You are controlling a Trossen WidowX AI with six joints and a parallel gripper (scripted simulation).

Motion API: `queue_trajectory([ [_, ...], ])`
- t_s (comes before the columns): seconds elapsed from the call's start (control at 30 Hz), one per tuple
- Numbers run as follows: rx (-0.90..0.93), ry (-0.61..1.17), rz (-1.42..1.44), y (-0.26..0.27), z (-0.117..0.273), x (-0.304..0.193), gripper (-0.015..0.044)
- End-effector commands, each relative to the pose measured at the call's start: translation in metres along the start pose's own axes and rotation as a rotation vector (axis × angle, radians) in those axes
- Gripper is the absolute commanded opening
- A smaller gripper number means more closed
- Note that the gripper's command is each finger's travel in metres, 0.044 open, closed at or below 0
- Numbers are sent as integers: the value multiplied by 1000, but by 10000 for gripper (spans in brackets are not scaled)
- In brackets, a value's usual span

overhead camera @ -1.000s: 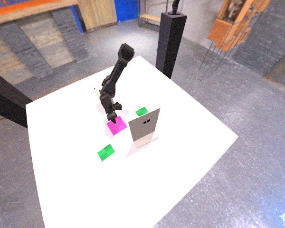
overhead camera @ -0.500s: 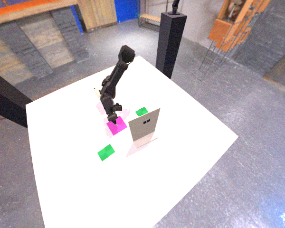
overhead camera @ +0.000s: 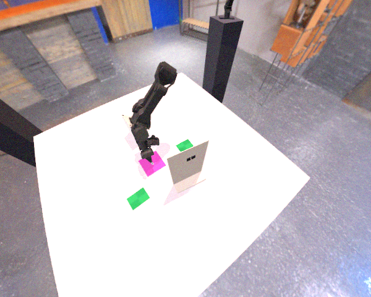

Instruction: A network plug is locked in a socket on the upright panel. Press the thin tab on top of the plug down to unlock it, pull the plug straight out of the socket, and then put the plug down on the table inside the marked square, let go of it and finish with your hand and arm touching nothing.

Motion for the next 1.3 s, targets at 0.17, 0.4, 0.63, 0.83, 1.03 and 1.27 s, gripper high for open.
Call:
queue_trajectory([
  [0.17, 8, 3, -12, 7, -4, 0, 0],
  [0.4, 7, 1, -13, 11, -7, 0, 0],
  [0.63, 7, 0, -13, 11, -9, 1, 0],
  [0.83, 7, 0, -13, 12, -11, 2, 0],
  [1.03, 7, 0, -13, 12, -13, 4, 0],
  [1.27, 3, -4, -6, 11, -12, 5, 0],
])
Point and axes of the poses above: the point midway between the two fingers, 35 mm back from their tips, its own z axis back along the fingers, its own y axis across the jaws, x = y × z, the point moved 7 cm from there along z, back along the fingers, and after that the axes turned 5 degrees about -z, right-handed, at the moved point
